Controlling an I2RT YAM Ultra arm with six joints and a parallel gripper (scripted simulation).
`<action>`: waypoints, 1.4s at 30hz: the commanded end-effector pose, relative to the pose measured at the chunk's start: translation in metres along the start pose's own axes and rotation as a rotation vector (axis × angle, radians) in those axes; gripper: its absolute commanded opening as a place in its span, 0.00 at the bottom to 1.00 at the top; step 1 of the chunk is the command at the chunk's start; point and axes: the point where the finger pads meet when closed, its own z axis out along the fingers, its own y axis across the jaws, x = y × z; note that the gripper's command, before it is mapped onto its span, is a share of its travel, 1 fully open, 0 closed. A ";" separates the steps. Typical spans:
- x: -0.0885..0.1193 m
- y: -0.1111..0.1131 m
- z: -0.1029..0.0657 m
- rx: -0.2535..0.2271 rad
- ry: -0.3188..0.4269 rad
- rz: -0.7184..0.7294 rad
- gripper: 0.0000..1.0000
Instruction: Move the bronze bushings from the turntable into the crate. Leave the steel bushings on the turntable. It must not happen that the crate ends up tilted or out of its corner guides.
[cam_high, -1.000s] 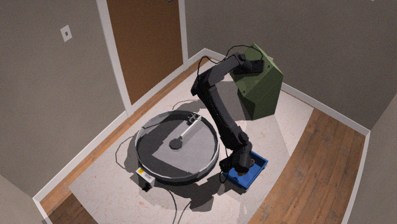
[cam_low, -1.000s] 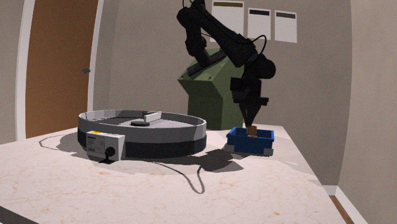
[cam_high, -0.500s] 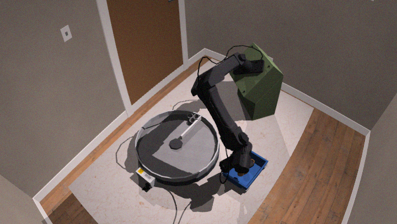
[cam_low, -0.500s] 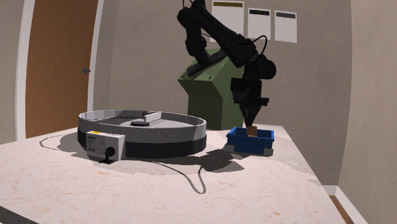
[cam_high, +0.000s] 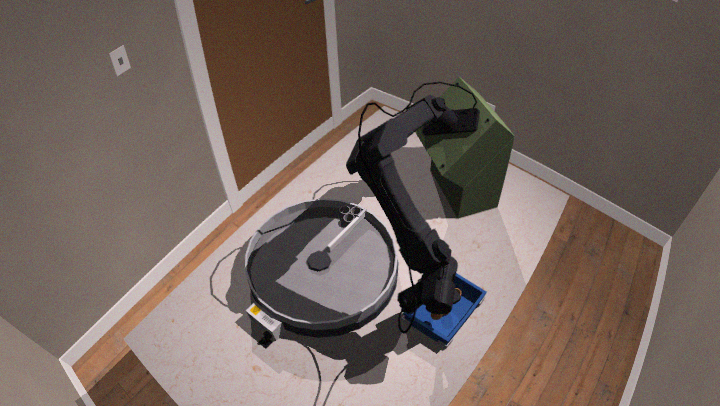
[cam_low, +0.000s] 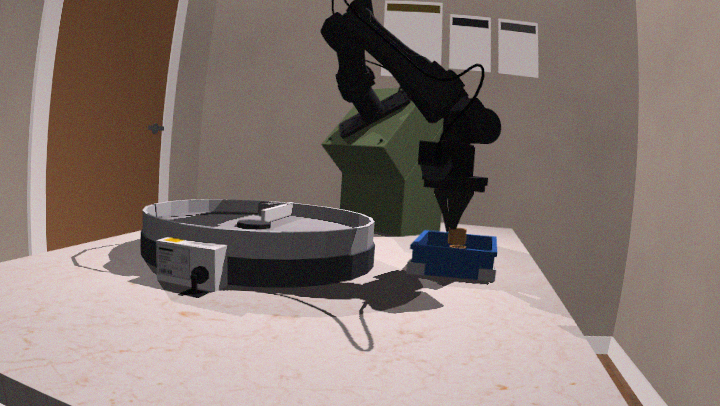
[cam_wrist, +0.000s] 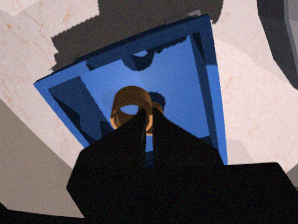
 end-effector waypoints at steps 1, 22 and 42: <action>-0.016 0.017 -0.026 -0.051 -0.037 0.016 0.00; -0.011 0.021 -0.019 -0.054 -0.036 0.010 0.00; -0.010 0.024 0.011 -0.058 -0.029 0.005 0.00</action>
